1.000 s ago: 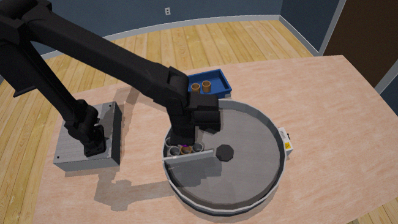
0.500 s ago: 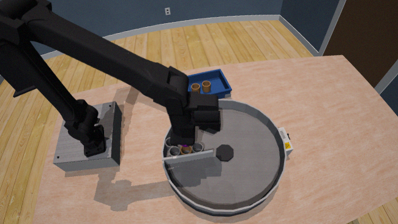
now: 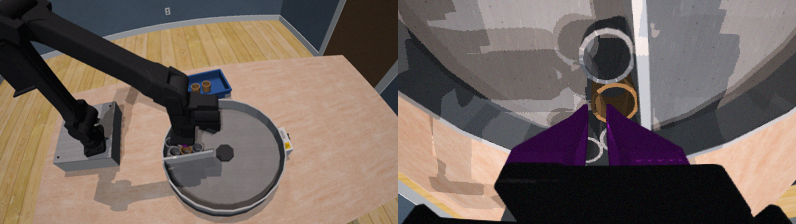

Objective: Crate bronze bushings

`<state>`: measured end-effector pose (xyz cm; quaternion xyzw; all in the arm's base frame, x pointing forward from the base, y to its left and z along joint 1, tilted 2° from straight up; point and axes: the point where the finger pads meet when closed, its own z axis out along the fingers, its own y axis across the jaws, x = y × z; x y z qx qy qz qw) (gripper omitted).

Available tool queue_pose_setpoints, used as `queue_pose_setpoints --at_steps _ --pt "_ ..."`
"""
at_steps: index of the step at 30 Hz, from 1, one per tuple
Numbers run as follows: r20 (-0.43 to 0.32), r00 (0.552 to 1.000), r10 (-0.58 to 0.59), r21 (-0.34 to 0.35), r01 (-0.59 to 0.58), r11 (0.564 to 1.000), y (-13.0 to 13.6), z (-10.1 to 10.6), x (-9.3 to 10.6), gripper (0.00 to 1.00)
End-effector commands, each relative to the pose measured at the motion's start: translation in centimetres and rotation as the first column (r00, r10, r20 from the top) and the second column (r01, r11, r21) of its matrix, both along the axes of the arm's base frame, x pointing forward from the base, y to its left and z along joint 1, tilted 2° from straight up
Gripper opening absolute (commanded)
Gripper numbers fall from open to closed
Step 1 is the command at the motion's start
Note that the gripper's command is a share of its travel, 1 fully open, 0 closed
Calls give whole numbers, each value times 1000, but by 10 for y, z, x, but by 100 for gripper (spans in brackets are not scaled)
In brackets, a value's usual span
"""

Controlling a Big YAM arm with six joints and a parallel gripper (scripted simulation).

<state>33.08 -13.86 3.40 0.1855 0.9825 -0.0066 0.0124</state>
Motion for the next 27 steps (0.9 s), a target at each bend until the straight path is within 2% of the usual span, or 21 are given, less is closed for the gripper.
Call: queue_pose_setpoints --at_steps 1,9,13,27 --pt "31 1000 3 -12 -3 1000 -3 10 1 14" --pt "42 999 3 -17 -3 1000 -5 8 3 14" --pt "20 1000 2 -7 -2 1000 -4 -3 0 14" --pt "13 1000 2 -4 -2 1000 -3 -3 -1 14"
